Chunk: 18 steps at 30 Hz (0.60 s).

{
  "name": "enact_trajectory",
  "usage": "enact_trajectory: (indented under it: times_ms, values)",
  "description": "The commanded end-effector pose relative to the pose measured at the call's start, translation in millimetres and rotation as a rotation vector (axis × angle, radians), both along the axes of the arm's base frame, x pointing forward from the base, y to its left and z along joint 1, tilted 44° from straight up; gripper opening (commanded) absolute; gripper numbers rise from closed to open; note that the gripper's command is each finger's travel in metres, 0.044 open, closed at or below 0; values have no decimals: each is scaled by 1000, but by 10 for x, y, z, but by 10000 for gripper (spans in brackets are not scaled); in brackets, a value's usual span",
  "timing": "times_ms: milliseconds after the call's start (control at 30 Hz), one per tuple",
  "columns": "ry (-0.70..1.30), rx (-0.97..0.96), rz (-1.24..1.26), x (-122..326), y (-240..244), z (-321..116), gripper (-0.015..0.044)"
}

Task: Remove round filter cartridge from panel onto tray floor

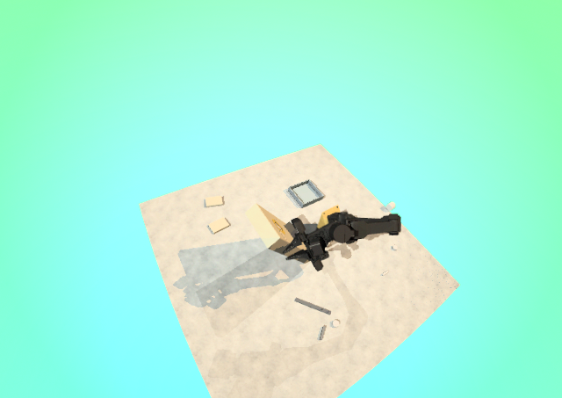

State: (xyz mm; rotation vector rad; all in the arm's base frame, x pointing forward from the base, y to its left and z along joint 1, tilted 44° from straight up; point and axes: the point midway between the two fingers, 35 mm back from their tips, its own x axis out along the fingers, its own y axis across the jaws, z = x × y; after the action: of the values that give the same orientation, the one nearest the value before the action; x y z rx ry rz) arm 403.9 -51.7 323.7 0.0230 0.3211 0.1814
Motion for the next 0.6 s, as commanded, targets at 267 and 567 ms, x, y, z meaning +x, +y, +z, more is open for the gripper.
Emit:
enact_trajectory:
  times_ms: [267, 567]
  values:
    - [286, 249, -57, -689, -887, -1035, 99]
    - [350, 665, -10, -1315, -924, -1614, 99]
